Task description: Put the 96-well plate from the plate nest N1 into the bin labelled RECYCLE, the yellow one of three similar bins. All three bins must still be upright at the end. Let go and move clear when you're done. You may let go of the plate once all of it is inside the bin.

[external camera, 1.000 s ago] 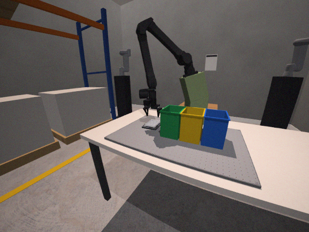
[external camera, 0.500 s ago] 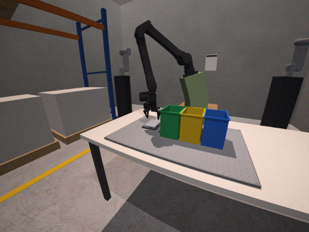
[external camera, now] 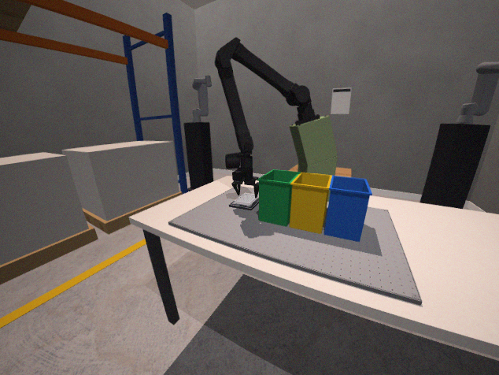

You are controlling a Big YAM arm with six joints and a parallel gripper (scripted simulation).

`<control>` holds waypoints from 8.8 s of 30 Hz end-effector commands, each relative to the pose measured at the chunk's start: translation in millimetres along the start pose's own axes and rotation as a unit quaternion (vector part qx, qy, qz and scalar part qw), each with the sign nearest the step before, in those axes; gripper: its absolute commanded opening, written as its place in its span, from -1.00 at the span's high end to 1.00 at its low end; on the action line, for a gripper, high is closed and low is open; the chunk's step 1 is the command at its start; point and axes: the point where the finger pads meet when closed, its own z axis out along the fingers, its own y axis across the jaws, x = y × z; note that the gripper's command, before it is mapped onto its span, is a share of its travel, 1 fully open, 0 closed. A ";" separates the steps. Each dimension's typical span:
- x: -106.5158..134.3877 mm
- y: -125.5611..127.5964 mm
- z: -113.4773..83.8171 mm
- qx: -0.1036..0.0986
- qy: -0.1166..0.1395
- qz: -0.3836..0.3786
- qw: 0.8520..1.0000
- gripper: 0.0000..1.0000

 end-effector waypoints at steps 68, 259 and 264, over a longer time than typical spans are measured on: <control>0.0 1.1 -2.2 -0.002 0.000 -0.001 1.000 1.00; -26.5 117.2 -187.0 0.000 0.000 0.019 1.000 1.00; -32.5 132.2 -187.3 0.001 -0.002 0.019 1.000 1.00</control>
